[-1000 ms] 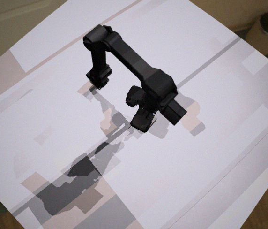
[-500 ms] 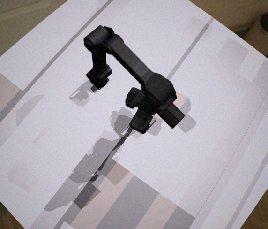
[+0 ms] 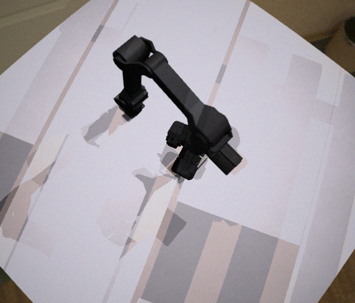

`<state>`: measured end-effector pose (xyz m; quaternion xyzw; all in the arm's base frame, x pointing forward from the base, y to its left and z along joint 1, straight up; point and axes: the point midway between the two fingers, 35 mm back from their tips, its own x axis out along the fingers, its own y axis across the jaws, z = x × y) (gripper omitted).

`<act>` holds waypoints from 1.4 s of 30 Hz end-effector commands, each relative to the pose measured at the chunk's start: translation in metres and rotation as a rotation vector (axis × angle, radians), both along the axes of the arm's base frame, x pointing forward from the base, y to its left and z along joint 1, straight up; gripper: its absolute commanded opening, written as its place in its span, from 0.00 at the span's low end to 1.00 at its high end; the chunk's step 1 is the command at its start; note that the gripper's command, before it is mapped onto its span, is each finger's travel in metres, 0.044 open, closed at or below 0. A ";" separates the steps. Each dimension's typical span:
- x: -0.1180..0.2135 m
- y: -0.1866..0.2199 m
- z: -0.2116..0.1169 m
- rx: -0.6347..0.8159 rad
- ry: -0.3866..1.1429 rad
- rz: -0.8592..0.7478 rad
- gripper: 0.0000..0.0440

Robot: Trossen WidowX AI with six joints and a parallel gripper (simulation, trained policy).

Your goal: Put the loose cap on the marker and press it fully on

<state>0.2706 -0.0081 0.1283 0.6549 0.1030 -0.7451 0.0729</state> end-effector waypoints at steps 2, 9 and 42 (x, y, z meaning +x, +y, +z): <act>-0.003 0.003 -0.019 0.025 0.031 0.017 0.00; -0.005 0.002 -0.032 0.021 0.040 0.038 0.18; -0.017 0.000 -0.012 0.017 -0.033 0.068 1.00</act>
